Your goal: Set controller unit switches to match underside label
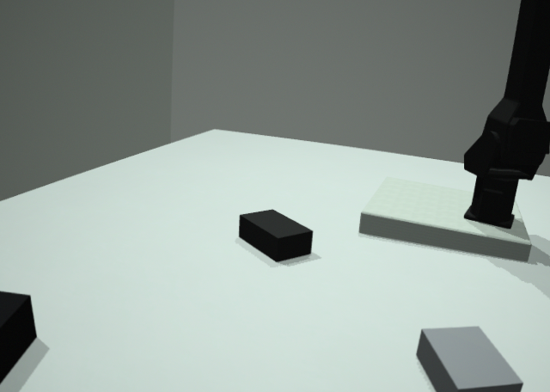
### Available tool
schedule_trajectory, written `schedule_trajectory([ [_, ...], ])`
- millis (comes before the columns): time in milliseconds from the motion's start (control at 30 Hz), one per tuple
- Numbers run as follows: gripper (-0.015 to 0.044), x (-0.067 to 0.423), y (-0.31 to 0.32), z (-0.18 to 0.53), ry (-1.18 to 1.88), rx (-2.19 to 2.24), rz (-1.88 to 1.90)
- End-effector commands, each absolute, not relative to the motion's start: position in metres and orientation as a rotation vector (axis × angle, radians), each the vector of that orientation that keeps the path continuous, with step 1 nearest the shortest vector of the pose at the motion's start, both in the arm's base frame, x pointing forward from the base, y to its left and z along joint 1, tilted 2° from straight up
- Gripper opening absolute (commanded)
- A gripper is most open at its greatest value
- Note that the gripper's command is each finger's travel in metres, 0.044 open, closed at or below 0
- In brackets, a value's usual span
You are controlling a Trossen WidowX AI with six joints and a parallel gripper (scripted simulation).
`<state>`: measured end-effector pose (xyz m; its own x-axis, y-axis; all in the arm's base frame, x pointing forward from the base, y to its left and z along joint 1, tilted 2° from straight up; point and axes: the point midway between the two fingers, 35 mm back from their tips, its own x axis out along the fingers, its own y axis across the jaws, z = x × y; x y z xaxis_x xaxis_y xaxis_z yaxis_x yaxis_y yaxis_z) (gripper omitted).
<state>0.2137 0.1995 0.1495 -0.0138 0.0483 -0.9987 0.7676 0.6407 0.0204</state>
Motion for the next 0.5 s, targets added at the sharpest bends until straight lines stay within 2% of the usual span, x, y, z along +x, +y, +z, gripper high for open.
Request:
schedule_trajectory([
  [0, 0.0338, 0.2177, 0.1940, 0.1463, 1.482, 0.708, -0.665],
  [467, 0.0338, 0.2251, 0.1852, 0.1453, 1.481, 0.707, -0.665],
])
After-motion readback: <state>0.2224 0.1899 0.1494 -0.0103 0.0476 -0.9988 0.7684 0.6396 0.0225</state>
